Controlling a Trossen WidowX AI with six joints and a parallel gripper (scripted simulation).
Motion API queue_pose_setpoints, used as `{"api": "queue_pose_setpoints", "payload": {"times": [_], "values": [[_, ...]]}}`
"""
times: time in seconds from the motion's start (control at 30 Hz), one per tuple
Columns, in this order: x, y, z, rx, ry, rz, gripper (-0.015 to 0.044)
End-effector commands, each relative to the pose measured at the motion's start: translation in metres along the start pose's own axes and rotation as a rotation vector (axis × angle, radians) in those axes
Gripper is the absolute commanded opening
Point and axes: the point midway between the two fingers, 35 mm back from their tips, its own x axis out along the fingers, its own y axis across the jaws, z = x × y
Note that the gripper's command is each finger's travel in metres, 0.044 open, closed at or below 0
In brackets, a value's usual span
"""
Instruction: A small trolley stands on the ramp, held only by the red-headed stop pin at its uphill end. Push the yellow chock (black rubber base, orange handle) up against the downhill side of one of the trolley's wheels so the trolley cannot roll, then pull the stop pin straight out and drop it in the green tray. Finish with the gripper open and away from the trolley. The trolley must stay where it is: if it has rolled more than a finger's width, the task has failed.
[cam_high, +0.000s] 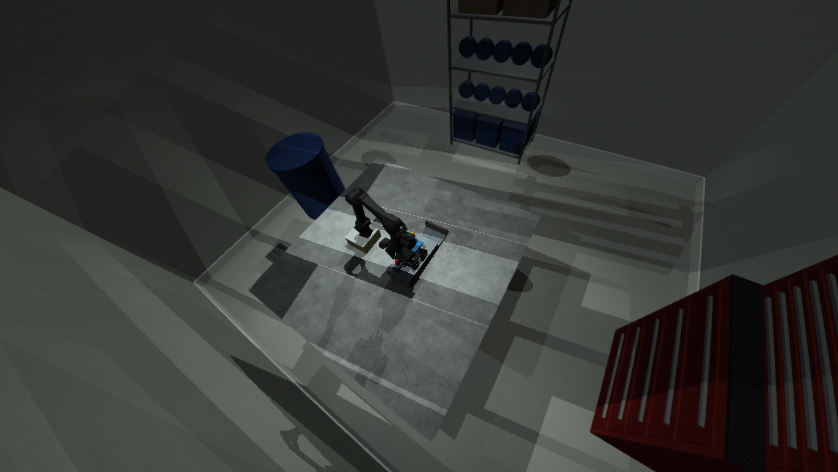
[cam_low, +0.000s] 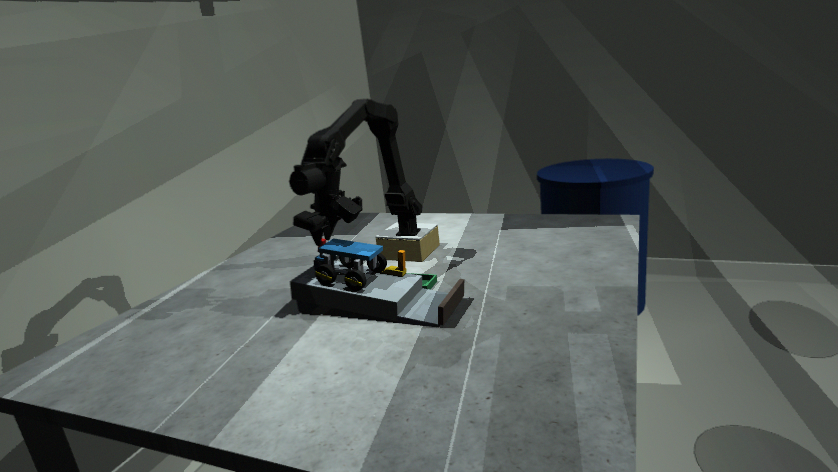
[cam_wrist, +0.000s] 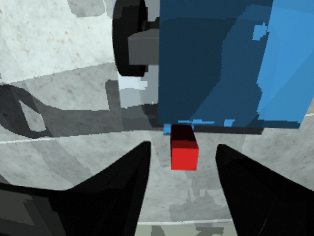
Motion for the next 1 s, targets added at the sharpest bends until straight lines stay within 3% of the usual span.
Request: {"api": "queue_pose_setpoints", "payload": {"times": [0.0,0.63,0.8,0.97], "values": [[0.007,0.0,-0.001,-0.004,0.004,0.0,0.019],[0.032,0.0,-0.002,-0.004,0.004,0.0,0.019],[0.03,0.0,0.0,-0.001,0.001,0.001,0.0059],[0.03,0.0,0.0,-0.001,0.001,0.001,0.0025]]}}
